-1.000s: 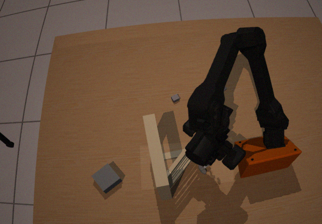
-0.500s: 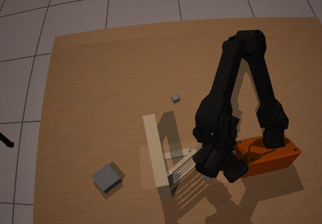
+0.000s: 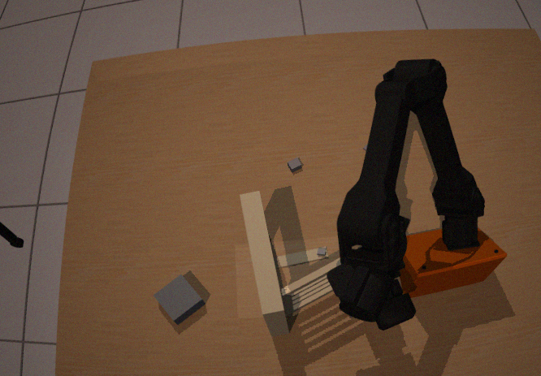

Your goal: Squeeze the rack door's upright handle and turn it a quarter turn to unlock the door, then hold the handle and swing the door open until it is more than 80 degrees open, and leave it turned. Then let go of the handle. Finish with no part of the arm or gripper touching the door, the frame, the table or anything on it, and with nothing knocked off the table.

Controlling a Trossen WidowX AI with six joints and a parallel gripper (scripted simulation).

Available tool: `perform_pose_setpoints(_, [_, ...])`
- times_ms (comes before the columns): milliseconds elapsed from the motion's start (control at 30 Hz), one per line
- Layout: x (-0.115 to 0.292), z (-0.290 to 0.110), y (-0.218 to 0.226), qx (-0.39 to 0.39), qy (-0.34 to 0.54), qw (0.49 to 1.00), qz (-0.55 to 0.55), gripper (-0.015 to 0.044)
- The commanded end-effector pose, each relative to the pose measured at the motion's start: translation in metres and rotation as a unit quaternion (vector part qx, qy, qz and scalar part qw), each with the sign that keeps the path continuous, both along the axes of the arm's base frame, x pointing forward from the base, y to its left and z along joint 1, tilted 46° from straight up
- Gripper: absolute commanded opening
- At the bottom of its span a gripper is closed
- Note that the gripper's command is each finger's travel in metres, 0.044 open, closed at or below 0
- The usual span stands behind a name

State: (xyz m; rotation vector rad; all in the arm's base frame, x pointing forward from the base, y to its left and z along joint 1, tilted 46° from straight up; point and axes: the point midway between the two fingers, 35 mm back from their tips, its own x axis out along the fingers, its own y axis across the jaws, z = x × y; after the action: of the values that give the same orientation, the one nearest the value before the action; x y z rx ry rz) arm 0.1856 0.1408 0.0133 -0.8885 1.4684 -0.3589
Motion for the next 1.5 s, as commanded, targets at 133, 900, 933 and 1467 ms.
perform_pose_setpoints(133, [0.000, -0.014, 0.014, 0.010, -0.052, 0.997, -0.053, 0.0018])
perform_pose_setpoints(900, [0.001, -0.032, 0.032, 0.021, -0.110, 0.987, -0.112, 0.0018])
perform_pose_setpoints(933, [0.001, -0.032, 0.032, 0.021, -0.110, 0.987, -0.112, 0.0018])
perform_pose_setpoints(1467, [0.001, -0.029, 0.035, 0.021, -0.110, 0.987, -0.112, 0.0291])
